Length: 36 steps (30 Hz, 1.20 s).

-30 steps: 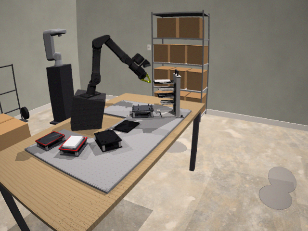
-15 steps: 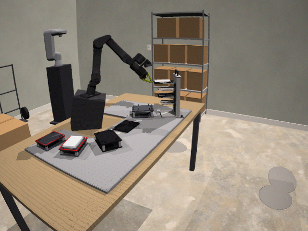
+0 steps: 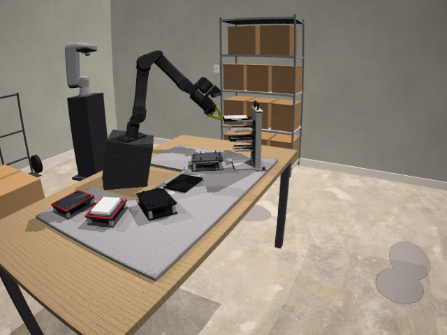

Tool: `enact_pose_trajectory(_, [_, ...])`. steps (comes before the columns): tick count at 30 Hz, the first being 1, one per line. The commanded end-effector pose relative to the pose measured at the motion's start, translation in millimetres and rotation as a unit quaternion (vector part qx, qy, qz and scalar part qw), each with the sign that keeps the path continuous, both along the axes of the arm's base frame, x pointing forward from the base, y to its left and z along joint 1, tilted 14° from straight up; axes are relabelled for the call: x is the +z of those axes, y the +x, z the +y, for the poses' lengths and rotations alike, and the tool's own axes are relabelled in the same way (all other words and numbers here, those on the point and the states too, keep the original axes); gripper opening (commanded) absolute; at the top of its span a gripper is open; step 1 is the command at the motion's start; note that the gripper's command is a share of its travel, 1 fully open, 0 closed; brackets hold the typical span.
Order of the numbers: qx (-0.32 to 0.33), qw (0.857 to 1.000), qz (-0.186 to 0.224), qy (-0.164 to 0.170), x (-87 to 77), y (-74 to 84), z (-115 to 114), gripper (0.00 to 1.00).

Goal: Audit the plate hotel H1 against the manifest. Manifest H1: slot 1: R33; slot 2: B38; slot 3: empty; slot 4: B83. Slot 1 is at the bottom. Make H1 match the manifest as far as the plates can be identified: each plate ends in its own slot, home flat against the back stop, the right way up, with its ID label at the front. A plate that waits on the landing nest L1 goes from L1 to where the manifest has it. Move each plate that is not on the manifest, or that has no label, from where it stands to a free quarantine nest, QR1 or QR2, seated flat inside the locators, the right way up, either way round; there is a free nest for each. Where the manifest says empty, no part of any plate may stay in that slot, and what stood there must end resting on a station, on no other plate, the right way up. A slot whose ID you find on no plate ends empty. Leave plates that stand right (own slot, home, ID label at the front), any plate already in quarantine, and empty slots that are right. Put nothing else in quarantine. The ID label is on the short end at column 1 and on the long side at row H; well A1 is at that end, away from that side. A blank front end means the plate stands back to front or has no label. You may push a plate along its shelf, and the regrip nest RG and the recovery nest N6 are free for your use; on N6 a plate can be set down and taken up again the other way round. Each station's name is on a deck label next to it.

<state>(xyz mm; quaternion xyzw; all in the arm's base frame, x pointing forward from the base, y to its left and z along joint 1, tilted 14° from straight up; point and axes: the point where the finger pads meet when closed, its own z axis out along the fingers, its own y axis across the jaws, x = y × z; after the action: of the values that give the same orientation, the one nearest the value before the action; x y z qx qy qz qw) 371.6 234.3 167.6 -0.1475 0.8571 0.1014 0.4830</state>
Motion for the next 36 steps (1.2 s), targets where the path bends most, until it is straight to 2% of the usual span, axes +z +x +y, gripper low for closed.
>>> enact_pose_trajectory(1, [-0.003, 1.000, 0.000, -0.001, 4.5, 8.2, 0.0, 0.00])
enact_pose_trajectory(13, [-0.003, 1.000, -0.001, -0.001, 6.2, 14.3, 2.0, 0.00])
enact_pose_trajectory(14, [-0.002, 1.000, -0.006, 0.003, 11.9, 13.5, 3.0, 0.00])
enact_pose_trajectory(15, [-0.002, 1.000, -0.001, -0.001, 6.6, 15.1, 3.1, 0.00])
enact_pose_trajectory(36, [-0.003, 1.000, -0.001, 0.000, 9.6, 27.1, 6.5, 0.00])
